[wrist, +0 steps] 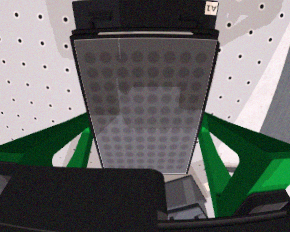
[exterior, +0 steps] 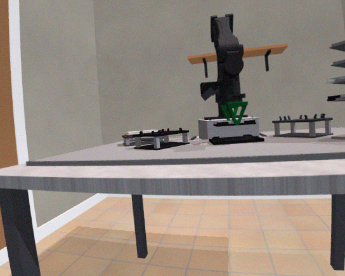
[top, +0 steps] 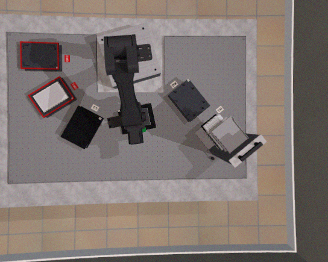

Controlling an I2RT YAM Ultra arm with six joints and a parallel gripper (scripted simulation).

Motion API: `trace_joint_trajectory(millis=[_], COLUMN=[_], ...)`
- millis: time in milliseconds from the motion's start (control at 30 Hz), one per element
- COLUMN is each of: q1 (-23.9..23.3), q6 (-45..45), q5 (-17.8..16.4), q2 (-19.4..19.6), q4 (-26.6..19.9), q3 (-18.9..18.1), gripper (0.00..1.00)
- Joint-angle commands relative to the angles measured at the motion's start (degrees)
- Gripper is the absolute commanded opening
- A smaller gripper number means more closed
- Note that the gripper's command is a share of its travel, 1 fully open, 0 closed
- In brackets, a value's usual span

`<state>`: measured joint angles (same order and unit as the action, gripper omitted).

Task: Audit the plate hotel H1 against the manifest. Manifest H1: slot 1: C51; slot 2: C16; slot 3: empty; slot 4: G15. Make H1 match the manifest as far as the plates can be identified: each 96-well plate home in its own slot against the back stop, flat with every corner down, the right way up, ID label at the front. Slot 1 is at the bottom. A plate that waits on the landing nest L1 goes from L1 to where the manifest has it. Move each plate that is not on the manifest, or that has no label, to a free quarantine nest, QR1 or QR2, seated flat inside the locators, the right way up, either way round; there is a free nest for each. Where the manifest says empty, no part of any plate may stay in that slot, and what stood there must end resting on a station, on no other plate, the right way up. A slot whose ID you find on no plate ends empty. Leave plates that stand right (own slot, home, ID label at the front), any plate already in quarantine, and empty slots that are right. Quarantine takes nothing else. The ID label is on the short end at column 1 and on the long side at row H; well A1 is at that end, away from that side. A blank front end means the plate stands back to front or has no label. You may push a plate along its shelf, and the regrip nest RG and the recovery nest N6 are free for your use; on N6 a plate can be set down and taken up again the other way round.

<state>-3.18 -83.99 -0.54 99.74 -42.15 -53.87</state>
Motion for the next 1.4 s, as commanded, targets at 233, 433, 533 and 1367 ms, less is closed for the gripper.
trace_joint_trajectory(millis=[233, 433, 533, 1367], q1=[0.1, 0.1, 0.1, 0.1], q6=[-0.1, -0.1, -0.1, -0.2], q5=[0.1, 0.1, 0.1, 0.1], q2=[0.4, 0.8, 1.1, 3.4], q4=[1.8, 2.4, 2.9, 6.6], q3=[0.3, 0.6, 0.8, 2.2], gripper=[0.86, 0.86, 0.86, 0.86])
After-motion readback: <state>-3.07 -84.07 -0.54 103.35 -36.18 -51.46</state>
